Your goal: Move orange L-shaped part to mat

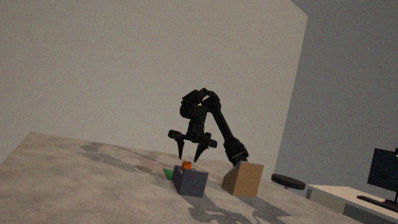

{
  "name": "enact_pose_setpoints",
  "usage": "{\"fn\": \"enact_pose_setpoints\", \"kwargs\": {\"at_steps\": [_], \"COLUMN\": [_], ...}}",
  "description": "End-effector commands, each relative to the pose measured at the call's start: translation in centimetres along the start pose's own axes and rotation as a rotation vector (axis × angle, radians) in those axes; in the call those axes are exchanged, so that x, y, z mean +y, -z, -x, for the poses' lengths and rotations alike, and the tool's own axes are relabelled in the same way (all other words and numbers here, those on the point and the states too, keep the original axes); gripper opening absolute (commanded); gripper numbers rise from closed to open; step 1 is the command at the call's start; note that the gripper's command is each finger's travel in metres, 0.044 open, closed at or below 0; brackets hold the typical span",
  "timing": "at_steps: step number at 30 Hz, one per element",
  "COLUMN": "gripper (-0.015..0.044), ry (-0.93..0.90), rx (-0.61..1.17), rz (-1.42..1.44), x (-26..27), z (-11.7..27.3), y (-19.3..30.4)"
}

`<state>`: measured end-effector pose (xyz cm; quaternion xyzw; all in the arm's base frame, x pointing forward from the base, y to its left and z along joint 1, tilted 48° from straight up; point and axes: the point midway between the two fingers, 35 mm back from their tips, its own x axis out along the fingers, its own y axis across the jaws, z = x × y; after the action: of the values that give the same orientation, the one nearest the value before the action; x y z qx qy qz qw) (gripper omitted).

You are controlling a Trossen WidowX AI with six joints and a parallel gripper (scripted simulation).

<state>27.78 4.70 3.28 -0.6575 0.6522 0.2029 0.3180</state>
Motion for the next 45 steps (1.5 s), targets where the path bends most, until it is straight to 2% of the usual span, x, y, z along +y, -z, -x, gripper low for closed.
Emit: {"fn": "enact_pose_setpoints", "kwargs": {"at_steps": [1,23,26,41,45], "gripper": [0.028,0.028,0.0201,0.0101,0.0], "ry": [-0.005,-0.004,-0.001,-0.001,-0.001], "rx": [0.01,0.013,0.003,0.003,0.003], "rz": [0.009,0.009,-0.002,-0.002,-0.002], "x": [0.2,0.3,0.1,0.1,0.1], "z": [-0.9,-3.8,-3.4,-3.4,-3.4], "y": [0.2,0.3,0.2,0.2,0.2]}}
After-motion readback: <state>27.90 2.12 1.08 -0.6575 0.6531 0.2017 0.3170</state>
